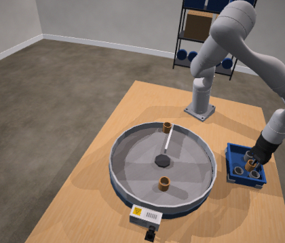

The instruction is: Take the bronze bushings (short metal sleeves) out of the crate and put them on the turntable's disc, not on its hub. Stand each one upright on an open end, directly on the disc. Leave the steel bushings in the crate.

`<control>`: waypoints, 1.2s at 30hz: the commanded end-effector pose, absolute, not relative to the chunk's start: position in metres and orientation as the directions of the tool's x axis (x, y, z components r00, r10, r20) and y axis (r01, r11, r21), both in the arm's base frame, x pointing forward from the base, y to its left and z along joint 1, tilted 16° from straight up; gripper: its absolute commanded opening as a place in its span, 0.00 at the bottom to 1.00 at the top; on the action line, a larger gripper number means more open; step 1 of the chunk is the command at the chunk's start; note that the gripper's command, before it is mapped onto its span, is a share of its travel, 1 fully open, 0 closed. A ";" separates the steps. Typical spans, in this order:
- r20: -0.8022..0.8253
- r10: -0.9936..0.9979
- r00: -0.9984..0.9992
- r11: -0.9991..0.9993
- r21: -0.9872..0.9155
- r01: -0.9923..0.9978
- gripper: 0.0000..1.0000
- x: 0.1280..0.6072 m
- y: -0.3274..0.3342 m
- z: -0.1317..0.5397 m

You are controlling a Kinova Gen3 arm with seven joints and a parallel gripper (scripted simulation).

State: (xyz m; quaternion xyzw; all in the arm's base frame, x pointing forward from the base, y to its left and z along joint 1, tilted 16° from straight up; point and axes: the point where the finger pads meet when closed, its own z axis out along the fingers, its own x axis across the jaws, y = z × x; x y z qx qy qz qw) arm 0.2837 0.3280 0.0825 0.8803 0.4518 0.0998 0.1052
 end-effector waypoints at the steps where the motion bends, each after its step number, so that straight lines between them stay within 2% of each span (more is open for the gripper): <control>1: 0.082 0.817 0.571 -0.570 0.276 0.774 0.36 0.284 0.329 0.083; 36: 0.082 0.817 0.571 -0.570 0.276 0.774 0.36 0.289 0.327 0.064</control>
